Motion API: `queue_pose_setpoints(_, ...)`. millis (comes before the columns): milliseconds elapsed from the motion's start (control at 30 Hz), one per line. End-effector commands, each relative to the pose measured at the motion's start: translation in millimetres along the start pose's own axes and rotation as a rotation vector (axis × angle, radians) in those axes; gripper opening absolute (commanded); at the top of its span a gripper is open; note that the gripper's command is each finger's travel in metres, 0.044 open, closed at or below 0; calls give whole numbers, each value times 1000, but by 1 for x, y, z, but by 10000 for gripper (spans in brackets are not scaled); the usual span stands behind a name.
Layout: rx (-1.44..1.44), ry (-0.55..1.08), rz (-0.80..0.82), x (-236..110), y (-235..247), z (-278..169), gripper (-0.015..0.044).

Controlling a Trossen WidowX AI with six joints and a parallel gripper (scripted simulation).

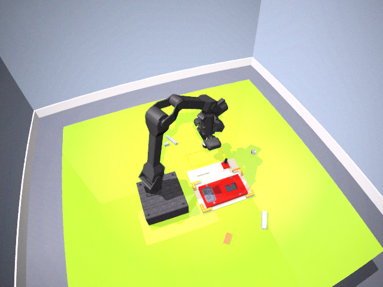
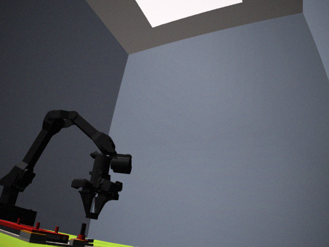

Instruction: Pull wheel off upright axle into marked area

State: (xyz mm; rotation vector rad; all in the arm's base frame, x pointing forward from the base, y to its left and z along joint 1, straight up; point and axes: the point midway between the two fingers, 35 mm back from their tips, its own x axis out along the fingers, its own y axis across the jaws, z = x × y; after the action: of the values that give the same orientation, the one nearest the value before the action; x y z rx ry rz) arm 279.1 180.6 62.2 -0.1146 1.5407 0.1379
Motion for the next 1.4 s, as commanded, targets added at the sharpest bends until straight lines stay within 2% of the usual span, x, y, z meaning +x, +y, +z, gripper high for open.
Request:
queue_pose_setpoints(0,3,4,-4,15,0,0,0)
queue_pose_setpoints(333,3,4,-4,84,0,-1,0)
queue_pose_setpoints(533,3,4,-4,88,-1,-2,0)
queue_pose_setpoints(900,0,10,-5,81,-1,-2,289)
queue_pose_setpoints(1133,3,4,-4,26,0,-2,300)
queue_pose_setpoints(1267,3,4,-4,24,-1,-2,300)
queue_pose_setpoints(1300,0,-3,1,30,0,0,326)
queue_pose_setpoints(1367,0,-1,0,21,-4,-11,379)
